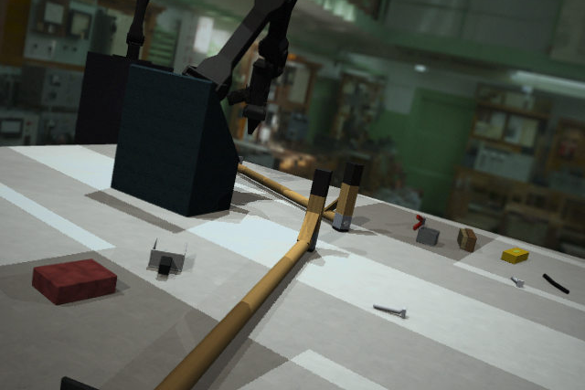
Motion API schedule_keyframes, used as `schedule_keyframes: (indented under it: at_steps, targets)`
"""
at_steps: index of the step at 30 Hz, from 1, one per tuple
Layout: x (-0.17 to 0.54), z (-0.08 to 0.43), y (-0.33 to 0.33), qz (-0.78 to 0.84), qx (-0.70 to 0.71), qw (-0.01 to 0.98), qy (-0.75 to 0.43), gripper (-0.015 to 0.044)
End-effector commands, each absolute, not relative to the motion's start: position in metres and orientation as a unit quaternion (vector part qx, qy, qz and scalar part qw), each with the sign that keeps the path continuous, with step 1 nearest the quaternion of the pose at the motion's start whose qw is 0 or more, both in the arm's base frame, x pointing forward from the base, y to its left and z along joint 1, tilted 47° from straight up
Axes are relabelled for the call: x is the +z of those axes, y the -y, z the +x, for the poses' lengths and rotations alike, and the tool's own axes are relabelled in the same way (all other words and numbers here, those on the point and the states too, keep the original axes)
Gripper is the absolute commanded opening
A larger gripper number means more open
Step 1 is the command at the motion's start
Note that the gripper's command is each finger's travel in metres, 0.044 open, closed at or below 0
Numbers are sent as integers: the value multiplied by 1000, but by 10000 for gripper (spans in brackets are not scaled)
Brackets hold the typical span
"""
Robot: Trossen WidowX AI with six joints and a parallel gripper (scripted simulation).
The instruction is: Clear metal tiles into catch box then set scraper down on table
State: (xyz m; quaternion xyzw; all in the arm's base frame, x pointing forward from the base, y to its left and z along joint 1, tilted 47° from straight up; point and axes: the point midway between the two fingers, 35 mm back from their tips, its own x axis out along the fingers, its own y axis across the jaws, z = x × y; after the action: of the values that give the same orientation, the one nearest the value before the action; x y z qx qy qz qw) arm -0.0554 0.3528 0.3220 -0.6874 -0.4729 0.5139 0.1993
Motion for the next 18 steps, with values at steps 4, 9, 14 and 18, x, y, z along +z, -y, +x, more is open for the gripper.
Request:
schedule_keyframes:
  at_steps: [4, 9, 14, 18]
  targets:
    - [318, -38, -365, -688, 530, 231, 439, 0]
    - [315, -26, -371, -689, 538, 251, 416, 0]
    - [312, -13, -376, -689, 545, 271, 392, 0]
    - [310, -2, -380, -689, 551, 288, 374, 0]
